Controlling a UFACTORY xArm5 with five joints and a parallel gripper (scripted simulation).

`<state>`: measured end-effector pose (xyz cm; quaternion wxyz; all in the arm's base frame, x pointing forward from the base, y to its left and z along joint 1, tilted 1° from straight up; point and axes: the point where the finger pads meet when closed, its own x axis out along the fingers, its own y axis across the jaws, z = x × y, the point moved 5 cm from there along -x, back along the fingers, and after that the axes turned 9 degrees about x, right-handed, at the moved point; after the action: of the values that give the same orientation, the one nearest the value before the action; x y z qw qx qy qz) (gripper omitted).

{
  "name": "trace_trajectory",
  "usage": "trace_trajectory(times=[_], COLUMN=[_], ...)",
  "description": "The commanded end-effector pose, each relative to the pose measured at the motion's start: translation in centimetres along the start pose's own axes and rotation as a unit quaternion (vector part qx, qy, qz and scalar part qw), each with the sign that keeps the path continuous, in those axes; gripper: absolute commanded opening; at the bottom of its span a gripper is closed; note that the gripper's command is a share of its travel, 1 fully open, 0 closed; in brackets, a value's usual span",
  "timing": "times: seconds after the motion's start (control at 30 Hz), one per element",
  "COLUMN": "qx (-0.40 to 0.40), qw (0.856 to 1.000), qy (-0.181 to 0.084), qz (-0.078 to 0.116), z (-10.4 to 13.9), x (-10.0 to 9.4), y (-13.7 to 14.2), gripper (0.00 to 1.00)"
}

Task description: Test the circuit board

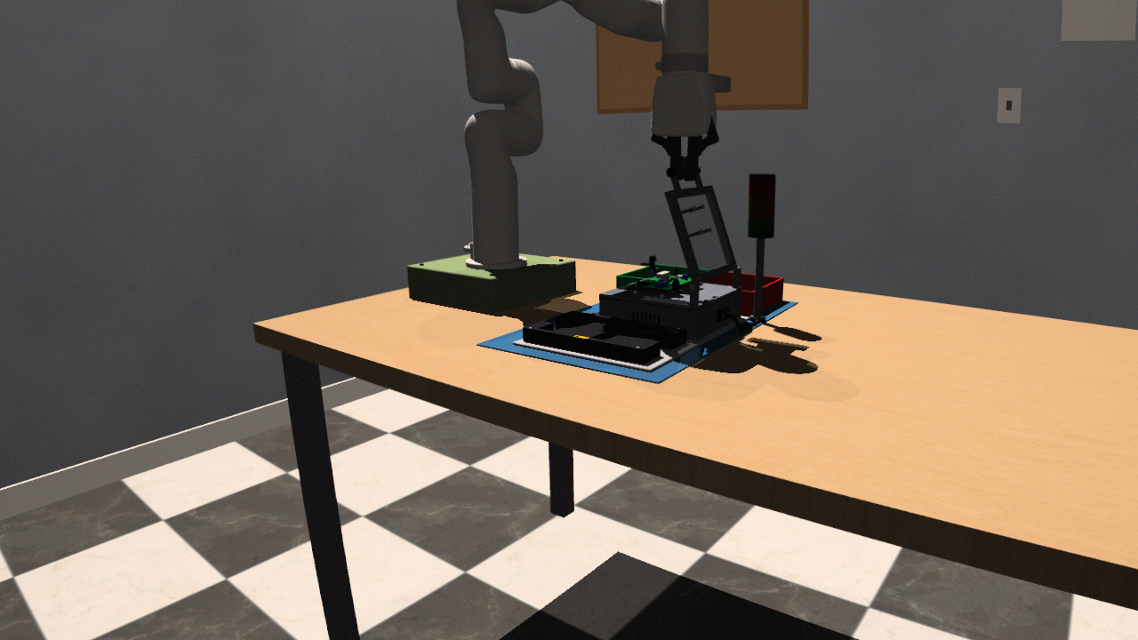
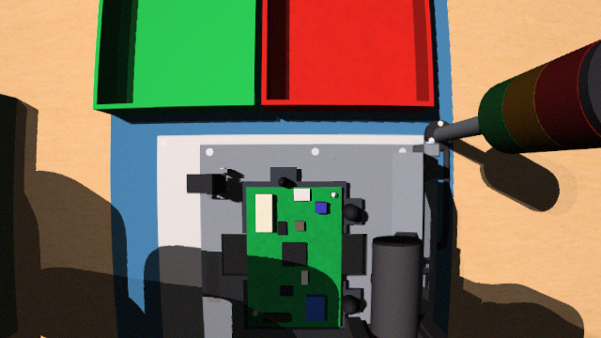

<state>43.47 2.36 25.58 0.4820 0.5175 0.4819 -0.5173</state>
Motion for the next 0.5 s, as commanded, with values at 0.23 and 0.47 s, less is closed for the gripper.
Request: trace_trajectory(times=[0.23, 0.47], qx=[0.0, 0.0], qw=[1.0, 1.0], qy=[0.0, 0.0], qz=[0.004, 0.004], z=[0.4, 0.7], x=[1.1, 2.4], y=[-2.8, -4.7], gripper=[0.0, 0.0])
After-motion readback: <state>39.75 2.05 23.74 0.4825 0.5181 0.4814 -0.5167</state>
